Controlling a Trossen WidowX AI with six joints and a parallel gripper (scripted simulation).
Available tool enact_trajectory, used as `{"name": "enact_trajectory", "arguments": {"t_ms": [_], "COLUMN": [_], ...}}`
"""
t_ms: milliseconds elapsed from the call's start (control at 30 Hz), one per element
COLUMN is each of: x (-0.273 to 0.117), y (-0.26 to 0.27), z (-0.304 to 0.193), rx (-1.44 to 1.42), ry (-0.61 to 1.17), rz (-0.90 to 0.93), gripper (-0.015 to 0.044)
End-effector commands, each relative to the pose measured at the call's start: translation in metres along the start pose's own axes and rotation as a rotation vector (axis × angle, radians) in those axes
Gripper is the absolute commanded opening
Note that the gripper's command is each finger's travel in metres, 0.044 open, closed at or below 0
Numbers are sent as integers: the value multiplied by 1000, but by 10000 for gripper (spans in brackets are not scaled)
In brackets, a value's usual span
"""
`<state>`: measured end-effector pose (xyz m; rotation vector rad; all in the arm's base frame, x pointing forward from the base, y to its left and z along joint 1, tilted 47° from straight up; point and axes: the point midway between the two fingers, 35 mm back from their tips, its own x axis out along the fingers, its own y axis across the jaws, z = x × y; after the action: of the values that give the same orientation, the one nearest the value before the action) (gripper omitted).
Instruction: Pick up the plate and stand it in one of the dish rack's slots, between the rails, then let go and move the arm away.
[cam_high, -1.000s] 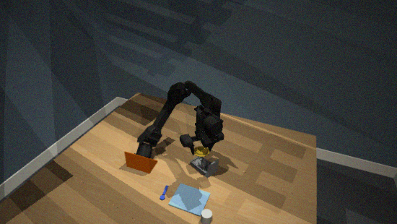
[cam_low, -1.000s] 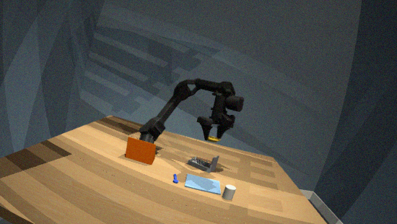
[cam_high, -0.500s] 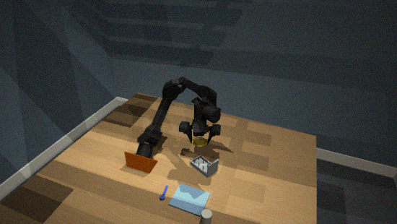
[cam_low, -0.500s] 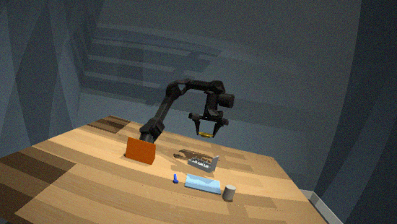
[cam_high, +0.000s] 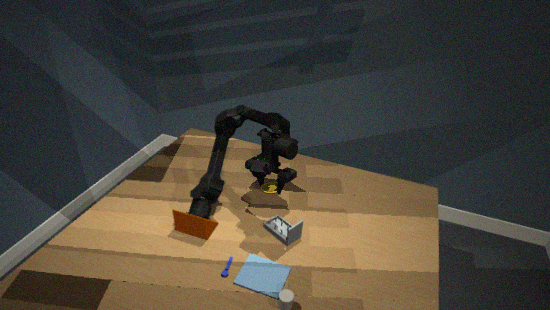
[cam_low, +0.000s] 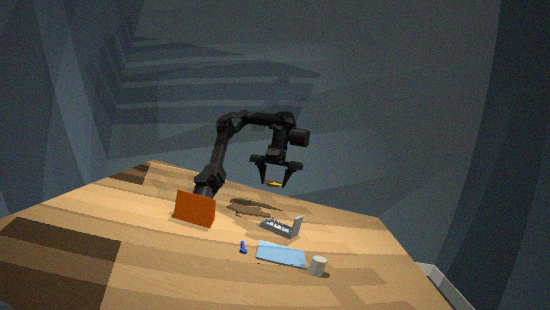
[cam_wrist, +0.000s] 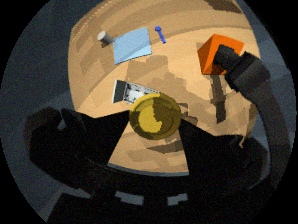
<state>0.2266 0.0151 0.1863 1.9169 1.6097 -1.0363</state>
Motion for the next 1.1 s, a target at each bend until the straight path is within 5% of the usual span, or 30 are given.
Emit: {"name": "enact_trajectory", "arguments": {"t_ms": [0,367,1067], "x": [3,6,52], "y": [-18,-21,-35], "z": [-7,-7,24], "rx": [154,165,-151], "ry": [4,-9,-435], "rz": [2,0,-16], "gripper": [0,0,0]}}
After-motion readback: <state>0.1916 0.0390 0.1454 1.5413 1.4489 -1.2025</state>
